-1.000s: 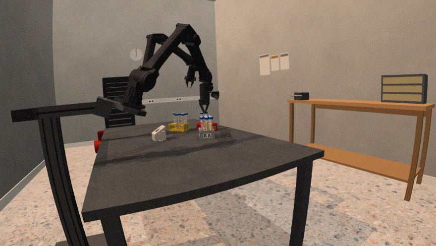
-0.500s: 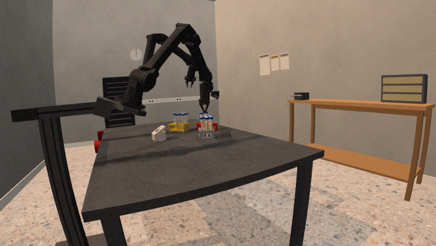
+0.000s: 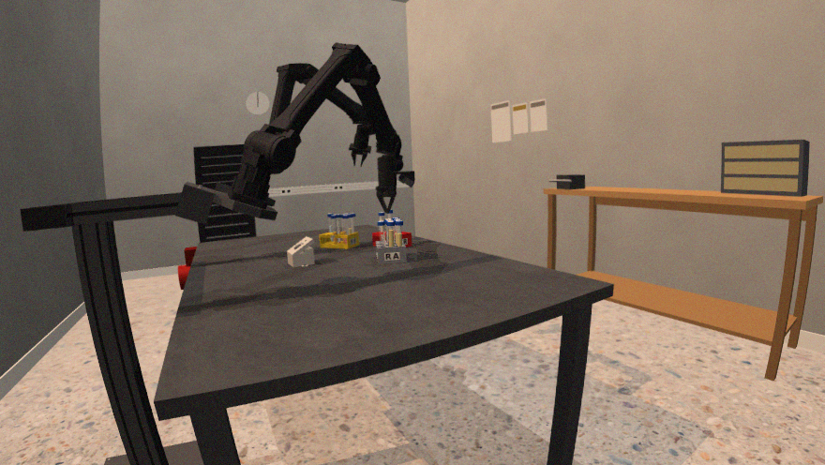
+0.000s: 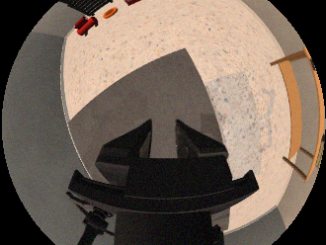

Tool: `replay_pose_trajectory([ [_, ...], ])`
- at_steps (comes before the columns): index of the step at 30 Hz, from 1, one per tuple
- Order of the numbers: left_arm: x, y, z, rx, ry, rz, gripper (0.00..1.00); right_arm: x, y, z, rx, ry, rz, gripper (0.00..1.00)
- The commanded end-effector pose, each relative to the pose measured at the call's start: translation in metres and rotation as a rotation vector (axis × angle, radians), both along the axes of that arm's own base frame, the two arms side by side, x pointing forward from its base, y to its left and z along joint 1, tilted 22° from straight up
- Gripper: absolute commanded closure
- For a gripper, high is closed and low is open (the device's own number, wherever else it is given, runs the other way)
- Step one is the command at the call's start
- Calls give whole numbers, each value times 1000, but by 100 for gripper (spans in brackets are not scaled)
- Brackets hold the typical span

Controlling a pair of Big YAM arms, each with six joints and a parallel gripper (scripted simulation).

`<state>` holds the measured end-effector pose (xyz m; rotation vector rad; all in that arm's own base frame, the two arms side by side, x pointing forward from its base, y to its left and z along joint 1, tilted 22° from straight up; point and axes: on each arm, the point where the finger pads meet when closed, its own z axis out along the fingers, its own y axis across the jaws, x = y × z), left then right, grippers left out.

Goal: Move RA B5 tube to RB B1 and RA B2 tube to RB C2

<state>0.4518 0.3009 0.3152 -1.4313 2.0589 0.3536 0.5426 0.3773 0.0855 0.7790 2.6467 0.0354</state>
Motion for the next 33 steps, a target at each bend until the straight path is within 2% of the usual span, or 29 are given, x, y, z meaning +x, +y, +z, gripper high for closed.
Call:
replay_pose_trajectory([
  [1, 4, 3, 20, 19, -35, 1, 70, 6, 19, 44, 47, -55, 4, 100],
  [8, 4, 3, 20, 19, -35, 1, 70, 5, 21, 45, 45, -53, 4, 100],
  [23, 4, 3, 20, 19, -35, 1, 70, 6, 22, 21, 20, -24, 5, 100],
  [33, 4, 3, 20, 19, -35, 1, 70, 6, 23, 23, 22, -26, 7, 100],
])
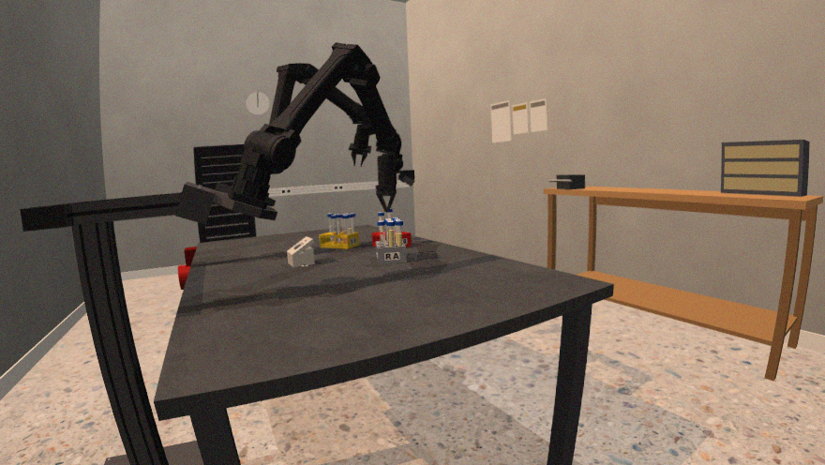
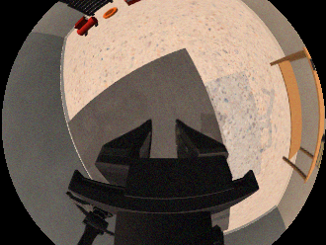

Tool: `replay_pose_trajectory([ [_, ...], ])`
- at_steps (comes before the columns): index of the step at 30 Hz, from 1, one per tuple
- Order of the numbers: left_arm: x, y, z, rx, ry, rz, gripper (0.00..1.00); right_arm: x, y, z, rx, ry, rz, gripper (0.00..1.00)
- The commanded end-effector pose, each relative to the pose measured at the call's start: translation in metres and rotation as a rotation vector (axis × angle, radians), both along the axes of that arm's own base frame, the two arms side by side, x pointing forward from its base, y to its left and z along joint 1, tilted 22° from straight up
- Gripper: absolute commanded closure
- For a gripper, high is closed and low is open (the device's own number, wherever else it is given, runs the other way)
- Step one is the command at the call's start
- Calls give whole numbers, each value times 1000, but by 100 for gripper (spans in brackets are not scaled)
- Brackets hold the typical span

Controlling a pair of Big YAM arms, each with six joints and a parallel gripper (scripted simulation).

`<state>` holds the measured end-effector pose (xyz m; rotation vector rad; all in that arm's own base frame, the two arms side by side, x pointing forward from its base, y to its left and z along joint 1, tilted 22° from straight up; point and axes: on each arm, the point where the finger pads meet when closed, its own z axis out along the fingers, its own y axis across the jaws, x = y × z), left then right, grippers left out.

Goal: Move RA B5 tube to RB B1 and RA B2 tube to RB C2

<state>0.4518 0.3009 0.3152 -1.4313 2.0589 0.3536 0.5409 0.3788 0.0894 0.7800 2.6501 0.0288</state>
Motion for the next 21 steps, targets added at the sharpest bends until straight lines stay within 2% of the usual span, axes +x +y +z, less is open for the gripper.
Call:
replay_pose_trajectory([
  [1, 4, 3, 20, 19, -35, 1, 70, 7, 22, 18, 24, -29, 8, 100],
  [21, 4, 3, 20, 19, -35, 1, 70, 8, 23, 18, 24, -28, 9, 100],
])
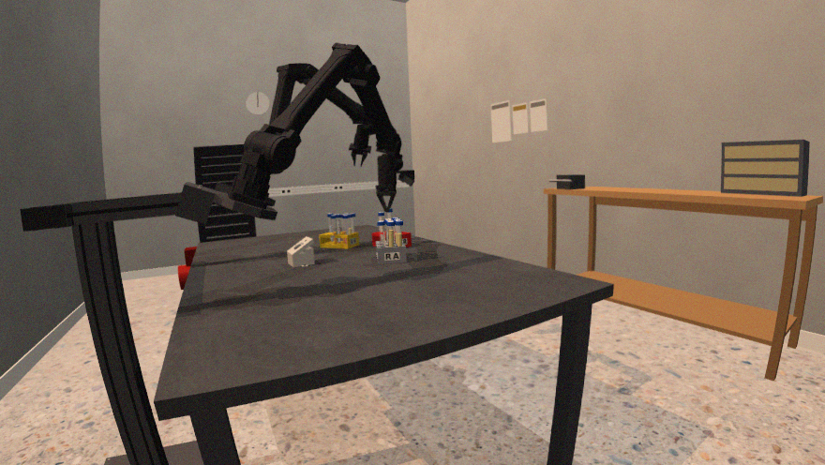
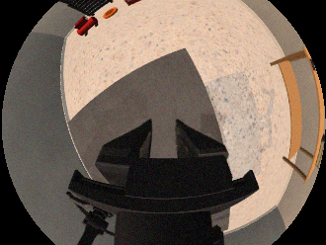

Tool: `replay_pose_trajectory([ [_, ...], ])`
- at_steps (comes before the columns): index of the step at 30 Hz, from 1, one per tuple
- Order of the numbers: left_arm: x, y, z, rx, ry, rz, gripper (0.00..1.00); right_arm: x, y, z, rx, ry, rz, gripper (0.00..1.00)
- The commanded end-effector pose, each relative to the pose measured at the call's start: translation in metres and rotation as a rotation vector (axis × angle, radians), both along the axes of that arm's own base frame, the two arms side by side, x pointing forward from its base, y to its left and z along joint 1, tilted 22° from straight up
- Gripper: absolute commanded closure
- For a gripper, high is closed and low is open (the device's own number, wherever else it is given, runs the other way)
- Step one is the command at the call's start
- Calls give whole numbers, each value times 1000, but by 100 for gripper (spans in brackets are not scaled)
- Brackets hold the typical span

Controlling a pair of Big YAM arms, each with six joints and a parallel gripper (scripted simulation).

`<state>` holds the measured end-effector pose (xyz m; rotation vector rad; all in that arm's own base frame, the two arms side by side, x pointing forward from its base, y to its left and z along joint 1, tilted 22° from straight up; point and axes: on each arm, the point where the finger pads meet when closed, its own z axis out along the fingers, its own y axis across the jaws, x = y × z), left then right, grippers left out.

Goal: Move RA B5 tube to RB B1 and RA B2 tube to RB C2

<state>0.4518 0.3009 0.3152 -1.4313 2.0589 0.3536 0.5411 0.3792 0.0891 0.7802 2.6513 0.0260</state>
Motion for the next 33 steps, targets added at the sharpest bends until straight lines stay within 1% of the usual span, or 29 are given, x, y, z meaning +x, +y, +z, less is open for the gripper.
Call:
replay_pose_trajectory([
  [1, 4, 3, 20, 19, -35, 1, 70, 8, 23, 18, 26, -31, 9, 100],
  [7, 4, 3, 20, 19, -35, 1, 70, 13, 20, 14, 29, -36, 6, 100],
  [13, 4, 3, 20, 19, -35, 1, 70, 19, 18, 18, 40, -51, 4, 100],
  [14, 4, 3, 20, 19, -35, 1, 70, 20, 17, 13, 36, -46, 4, 100],
  [21, 4, 3, 20, 19, -35, 1, 70, 26, 10, 10, 32, -45, -1, 100],
  [29, 4, 3, 20, 19, -35, 1, 70, 26, 11, 10, 36, -48, 2, 100],
  [33, 4, 3, 20, 19, -35, 1, 70, 28, 9, 5, 33, -44, -1, 100],
])
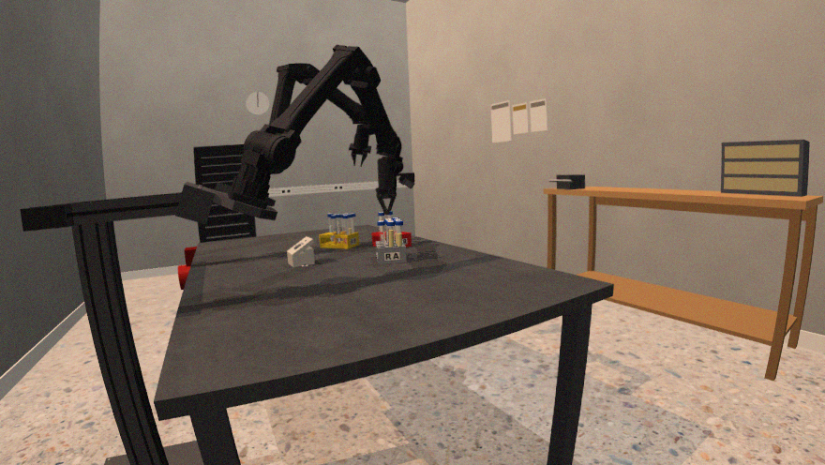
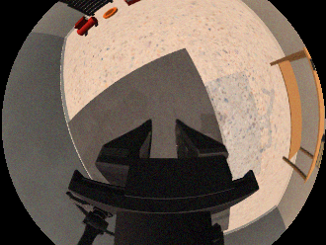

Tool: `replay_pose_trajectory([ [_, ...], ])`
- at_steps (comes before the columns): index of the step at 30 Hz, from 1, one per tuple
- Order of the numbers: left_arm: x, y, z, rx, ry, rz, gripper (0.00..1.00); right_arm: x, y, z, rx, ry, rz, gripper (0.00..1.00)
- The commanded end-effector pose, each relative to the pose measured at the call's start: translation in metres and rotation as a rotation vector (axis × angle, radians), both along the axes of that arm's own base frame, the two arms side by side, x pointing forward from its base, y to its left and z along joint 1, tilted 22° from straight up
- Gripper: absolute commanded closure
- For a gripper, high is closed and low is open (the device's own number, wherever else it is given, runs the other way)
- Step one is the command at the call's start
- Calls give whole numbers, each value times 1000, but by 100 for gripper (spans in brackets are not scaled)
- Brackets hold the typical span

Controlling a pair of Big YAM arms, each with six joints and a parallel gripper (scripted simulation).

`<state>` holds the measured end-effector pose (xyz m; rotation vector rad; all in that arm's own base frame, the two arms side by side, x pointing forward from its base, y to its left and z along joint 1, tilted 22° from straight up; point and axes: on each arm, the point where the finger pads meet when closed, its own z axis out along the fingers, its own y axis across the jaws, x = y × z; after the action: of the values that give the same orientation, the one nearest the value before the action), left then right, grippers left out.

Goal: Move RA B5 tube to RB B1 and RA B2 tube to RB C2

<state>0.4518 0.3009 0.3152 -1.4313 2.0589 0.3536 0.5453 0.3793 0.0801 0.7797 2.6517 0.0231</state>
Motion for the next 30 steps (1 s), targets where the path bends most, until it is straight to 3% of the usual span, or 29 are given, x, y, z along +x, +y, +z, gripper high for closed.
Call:
replay_pose_trajectory([
  [1, 4, 3, 20, 19, -35, 1, 70, 24, 9, 14, 35, -45, 0, 100],
  [19, 4, 3, 20, 19, -35, 1, 70, 24, 9, 15, 41, -51, 1, 100],
  [30, 4, 3, 20, 19, -35, 1, 70, 10, -3, 0, 17, -21, 0, 100],
])
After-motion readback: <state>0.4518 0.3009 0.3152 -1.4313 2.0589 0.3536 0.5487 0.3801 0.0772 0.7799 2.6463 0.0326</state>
